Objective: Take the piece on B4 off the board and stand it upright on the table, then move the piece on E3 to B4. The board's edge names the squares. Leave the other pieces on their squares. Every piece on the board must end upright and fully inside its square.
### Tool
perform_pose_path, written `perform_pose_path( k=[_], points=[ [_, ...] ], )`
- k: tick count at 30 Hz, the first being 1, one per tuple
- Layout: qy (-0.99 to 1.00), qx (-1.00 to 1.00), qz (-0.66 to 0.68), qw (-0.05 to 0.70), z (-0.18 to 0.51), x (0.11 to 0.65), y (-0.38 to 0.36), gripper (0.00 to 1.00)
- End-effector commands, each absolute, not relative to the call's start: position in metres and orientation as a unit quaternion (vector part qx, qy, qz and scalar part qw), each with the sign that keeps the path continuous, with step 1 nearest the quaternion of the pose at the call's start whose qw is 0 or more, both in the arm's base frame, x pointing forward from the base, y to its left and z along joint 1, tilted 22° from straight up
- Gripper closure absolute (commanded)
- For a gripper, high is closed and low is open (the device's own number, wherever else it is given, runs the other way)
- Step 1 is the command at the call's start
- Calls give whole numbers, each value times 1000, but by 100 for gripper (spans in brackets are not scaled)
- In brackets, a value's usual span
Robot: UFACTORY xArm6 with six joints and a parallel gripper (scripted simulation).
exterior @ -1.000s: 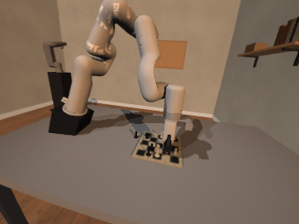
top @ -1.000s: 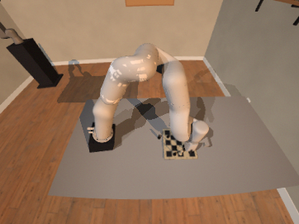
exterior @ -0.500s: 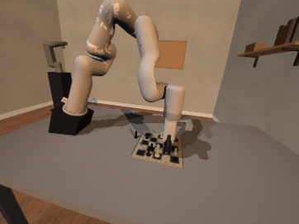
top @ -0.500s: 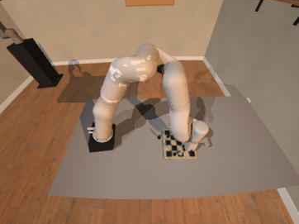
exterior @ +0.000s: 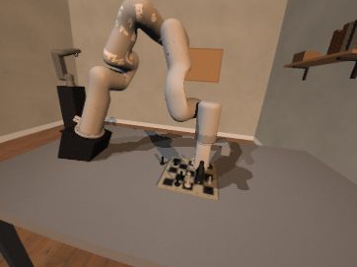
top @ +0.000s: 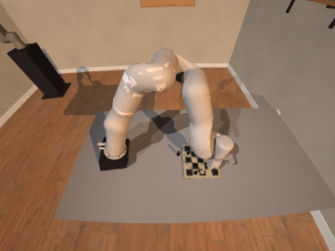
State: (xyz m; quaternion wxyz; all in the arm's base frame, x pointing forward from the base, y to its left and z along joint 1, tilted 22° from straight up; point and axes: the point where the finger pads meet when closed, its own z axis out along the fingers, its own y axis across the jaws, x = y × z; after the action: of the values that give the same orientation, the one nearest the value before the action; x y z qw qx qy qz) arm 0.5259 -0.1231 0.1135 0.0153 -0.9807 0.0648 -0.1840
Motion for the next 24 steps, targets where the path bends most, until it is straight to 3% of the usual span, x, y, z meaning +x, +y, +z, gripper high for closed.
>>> perform_pose_path(
  k=[1, 12, 13, 15, 16, 18, 19, 21, 22, 24],
  points=[
    [65, -980, -186, 15, 115, 527, -123, 100],
    [65, -980, -186, 15, 115, 527, -123, 100],
    [65, -980, -186, 15, 115, 527, -123, 92],
    [65, -980, -186, 15, 115, 527, -123, 92],
    [65, -980, -186, 15, 115, 527, -123, 85],
    [65, -980, -186, 15, 115, 527, -123, 85],
    [65, -980, -186, 15, 115, 527, -123, 77],
    [65, -980, -186, 15, 115, 527, -123, 77],
    [65, -980, -186, 15, 115, 527, -123, 69],
    [65, -980, -186, 15, 115, 527, -123, 69]
  ],
)
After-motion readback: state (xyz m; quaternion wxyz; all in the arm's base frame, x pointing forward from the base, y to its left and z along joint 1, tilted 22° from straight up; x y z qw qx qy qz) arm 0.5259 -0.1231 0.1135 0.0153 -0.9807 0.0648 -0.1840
